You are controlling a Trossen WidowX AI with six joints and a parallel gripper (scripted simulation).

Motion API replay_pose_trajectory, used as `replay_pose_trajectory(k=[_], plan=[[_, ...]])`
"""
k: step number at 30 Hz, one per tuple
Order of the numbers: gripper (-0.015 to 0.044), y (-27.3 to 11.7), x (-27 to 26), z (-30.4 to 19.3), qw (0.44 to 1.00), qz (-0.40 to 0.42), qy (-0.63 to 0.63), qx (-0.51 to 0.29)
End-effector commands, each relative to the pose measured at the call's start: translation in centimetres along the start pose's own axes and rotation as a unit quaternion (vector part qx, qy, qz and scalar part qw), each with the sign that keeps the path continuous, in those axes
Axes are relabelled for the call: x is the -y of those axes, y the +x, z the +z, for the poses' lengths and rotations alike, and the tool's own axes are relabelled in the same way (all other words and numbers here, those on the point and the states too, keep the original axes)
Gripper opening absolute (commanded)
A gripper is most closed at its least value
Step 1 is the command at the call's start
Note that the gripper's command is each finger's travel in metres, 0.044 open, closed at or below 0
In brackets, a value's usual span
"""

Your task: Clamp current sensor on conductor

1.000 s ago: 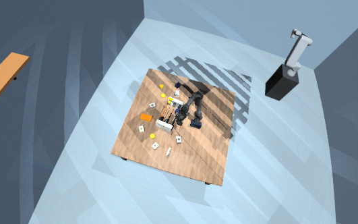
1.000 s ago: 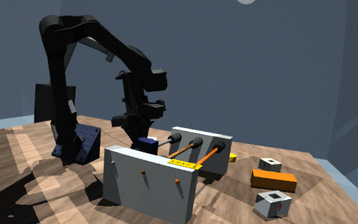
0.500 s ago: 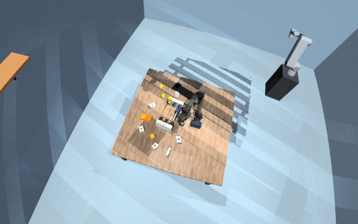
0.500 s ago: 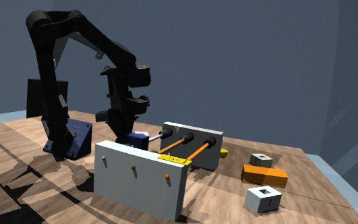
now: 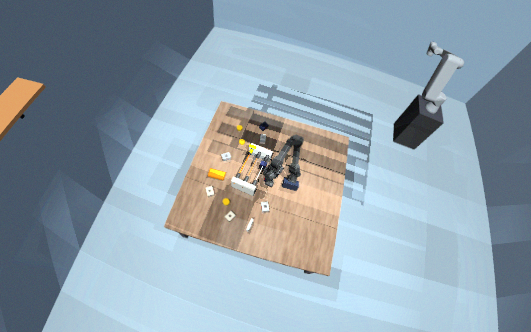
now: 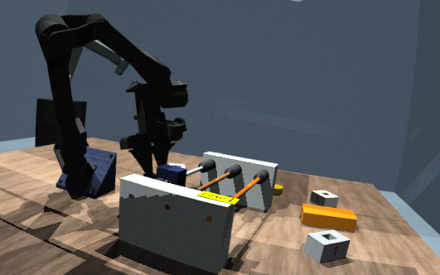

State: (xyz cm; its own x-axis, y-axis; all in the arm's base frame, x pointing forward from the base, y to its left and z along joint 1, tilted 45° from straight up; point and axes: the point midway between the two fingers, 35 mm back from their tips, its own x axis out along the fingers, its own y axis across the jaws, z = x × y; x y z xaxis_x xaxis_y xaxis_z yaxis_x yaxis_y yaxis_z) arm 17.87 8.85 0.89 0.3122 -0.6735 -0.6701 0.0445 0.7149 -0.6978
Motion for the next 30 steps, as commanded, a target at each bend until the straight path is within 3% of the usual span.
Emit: replay_pose_trajectory(k=[1, 6, 7, 12, 17, 25, 30], plan=[[0.0285, -3.2, -0.2, 0.0, 1.0, 0.006, 0.002, 0.0], [0.0285, -5.3, -0.1, -0.2, 1.0, 0.005, 0.002, 0.0], [0.0311, -5.3, -0.1, -0.2, 1.0, 0.005, -0.006, -0.002], [0.032, -5.2, 0.1, 0.4, 0.978, 0.009, -0.205, -0.034], [0.032, -5.1, 0.4, 1.1, 0.903, 0.033, -0.423, -0.066], [0.032, -4.9, 0.8, 2.2, 0.708, 0.094, -0.694, -0.089], [0.032, -4.5, 0.8, 2.1, 0.708, 0.094, -0.695, -0.089]])
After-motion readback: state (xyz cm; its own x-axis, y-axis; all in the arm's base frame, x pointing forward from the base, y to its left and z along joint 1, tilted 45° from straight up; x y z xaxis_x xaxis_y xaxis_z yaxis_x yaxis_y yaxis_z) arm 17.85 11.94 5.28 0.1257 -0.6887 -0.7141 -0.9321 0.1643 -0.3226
